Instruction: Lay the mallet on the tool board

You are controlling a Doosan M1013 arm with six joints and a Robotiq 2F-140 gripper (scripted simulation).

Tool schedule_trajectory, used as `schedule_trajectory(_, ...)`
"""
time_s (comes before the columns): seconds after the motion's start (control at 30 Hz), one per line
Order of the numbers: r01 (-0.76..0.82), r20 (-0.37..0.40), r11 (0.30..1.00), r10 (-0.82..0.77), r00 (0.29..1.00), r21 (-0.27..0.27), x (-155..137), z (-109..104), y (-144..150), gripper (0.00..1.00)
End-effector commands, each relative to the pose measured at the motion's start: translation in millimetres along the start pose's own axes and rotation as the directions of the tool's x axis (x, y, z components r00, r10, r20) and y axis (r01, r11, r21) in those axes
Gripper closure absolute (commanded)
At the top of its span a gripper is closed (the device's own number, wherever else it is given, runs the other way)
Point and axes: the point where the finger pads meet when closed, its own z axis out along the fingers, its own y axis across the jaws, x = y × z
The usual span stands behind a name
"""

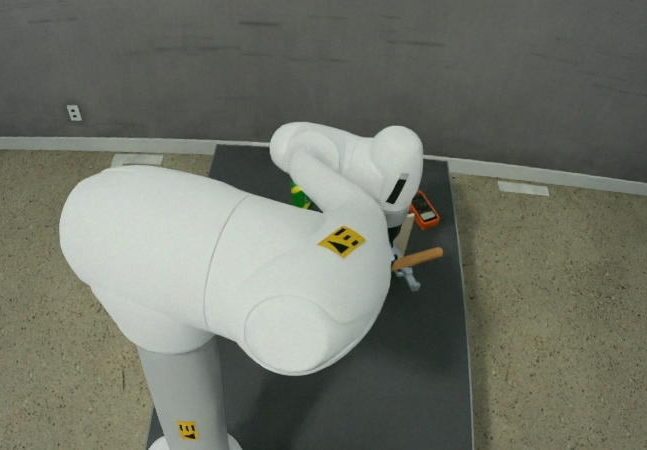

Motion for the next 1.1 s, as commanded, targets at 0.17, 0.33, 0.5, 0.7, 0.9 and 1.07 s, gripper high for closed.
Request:
schedule_trajectory(0.17, 0.021, -0.001, 1.000, -0.021, 1.000, -0.002, 0, 30, 0, 0.90)
schedule_trajectory(0.33, 0.021, -0.002, 1.000, -0.021, 1.000, -0.002, 0, 78, -1, 0.90)
schedule_trajectory(0.5, 0.021, -0.002, 1.000, -0.021, 1.000, -0.002, 1, 83, -1, 0.90)
schedule_trajectory(0.7, 0.021, -0.002, 1.000, -0.021, 1.000, -0.002, 0, 87, -1, 0.90)
schedule_trajectory(0.9, 0.021, -0.002, 1.000, -0.021, 1.000, -0.003, 0, 96, 0, 0.90)
schedule_trajectory(1.07, 0.021, -0.002, 1.000, -0.021, 1.000, -0.003, 0, 99, 0, 0.90)
